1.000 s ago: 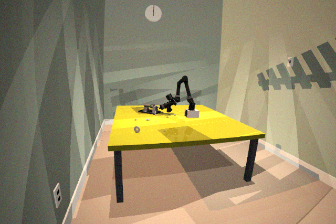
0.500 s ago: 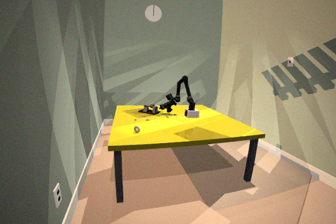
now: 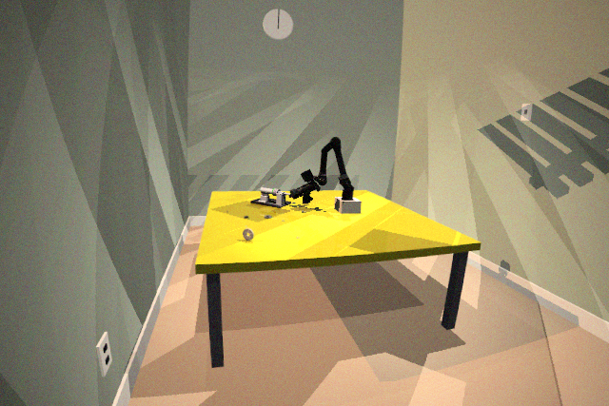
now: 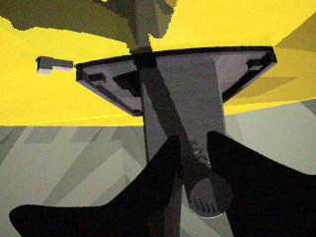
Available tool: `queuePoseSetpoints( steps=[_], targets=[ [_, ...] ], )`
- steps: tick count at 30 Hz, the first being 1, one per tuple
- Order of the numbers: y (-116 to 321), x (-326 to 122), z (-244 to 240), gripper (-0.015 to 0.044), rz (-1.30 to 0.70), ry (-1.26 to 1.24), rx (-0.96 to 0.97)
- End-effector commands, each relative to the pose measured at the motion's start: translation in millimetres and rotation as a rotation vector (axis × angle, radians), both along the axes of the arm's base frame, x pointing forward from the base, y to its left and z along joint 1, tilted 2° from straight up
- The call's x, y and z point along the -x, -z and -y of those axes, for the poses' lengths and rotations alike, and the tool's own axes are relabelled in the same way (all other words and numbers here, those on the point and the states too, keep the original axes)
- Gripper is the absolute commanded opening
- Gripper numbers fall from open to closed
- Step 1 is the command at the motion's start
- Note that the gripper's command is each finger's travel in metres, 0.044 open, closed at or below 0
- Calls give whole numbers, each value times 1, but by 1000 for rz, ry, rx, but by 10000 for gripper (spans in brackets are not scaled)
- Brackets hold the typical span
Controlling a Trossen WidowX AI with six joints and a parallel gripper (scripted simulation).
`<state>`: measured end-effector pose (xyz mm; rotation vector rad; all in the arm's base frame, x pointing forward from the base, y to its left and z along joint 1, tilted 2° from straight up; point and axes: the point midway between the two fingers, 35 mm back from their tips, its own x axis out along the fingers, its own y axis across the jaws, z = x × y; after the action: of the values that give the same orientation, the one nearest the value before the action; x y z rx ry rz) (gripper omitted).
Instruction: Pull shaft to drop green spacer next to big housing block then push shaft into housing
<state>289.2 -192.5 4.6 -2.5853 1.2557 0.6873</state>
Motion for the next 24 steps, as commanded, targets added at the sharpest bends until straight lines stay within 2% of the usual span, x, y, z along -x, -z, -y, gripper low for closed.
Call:
queuePoseSetpoints(
  steps=[1,24],
  targets=[
    [0,1,-1,0,2,4,-2],
    [0,3,-2,0,2,4,-2]
  ],
)
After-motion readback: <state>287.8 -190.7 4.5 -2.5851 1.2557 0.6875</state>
